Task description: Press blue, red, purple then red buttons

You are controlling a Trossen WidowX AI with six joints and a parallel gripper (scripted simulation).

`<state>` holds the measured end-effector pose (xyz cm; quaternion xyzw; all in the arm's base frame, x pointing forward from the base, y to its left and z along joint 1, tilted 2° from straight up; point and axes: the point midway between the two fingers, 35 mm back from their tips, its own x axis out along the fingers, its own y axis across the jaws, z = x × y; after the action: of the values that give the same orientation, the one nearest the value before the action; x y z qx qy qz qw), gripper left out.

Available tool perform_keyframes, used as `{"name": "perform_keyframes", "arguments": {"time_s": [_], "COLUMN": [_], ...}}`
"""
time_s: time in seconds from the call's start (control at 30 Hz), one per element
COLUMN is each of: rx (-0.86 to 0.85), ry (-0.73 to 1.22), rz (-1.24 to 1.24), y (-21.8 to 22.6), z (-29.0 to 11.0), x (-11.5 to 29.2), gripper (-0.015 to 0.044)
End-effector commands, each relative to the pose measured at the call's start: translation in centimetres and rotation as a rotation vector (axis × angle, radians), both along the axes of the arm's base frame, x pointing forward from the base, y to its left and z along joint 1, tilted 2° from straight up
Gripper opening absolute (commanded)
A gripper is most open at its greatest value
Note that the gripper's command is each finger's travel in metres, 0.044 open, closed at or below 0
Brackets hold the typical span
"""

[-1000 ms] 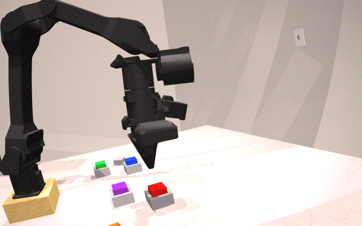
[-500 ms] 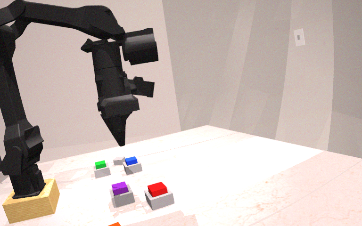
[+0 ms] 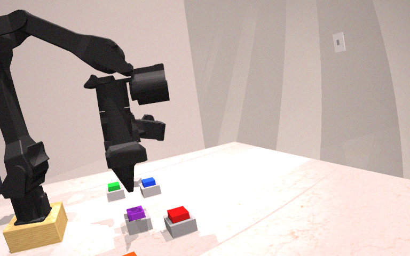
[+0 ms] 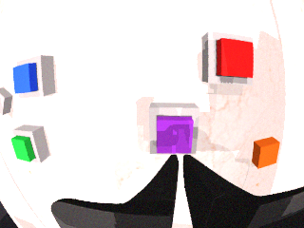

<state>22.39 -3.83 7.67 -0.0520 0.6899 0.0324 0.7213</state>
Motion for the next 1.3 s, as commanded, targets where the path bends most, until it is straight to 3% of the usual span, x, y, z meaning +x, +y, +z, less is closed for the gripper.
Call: {"name": "perform_keyframes", "arguments": {"time_s": [0.0,1.27], "rx": [0.000,0.000], "ry": [-0.002,-0.001], "rz": [-0.004,-0.004], "y": [0.0,-0.1], "z": [-1.6,-5.0], "x": [-0.2,0.0], "gripper": [0.0020,0.0020]}}
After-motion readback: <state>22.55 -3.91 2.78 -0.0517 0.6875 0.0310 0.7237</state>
